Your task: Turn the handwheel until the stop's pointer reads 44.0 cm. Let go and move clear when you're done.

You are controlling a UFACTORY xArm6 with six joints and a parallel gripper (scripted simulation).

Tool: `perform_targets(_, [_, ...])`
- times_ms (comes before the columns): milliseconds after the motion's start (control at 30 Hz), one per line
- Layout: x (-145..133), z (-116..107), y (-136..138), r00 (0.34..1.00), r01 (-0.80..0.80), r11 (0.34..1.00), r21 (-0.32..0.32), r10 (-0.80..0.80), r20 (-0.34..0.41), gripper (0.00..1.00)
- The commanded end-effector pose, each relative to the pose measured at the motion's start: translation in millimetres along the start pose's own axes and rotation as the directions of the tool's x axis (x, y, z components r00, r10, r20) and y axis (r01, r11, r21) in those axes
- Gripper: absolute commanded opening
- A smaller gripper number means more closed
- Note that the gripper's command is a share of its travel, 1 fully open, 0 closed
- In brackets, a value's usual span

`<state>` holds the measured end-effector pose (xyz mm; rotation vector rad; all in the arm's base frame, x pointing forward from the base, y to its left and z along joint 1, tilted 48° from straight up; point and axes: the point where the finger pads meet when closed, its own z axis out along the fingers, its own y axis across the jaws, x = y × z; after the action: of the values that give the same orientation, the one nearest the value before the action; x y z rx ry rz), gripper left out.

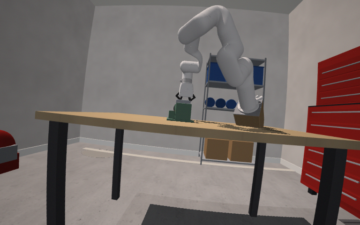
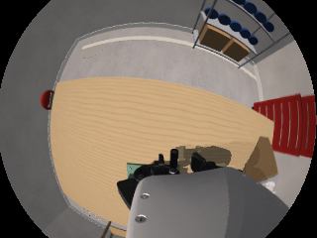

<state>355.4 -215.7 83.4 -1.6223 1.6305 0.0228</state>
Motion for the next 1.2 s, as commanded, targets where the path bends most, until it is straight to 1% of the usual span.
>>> perform_targets(0, [1.0, 16.8, -1.2, 1.0, 0.001, 1.0, 0.002, -0.001, -0.003, 0.57])
perform_targets(200, [1.1, 34.2, -1.2, 1.0, 0.001, 1.0, 0.002, -0.001, -0.003, 0.57])
perform_targets(400, [1.1, 40.6, -1.2, 1.0, 0.001, 1.0, 0.002, -0.001, -0.003, 0.57])
perform_targets(967, [1.1, 42.9, -1.2, 1.0, 0.001, 1.0, 0.002, -0.001, -0.003, 0.57])
perform_targets(1000, [1.1, 42.9, -1.2, 1.0, 0.001, 1.0, 0.002, -0.001, -0.003, 0.06])
perform_targets(1167, [1.1, 42.9, -1.2, 1.0, 0.001, 1.0, 0.002, -0.001, -0.003, 0.06])
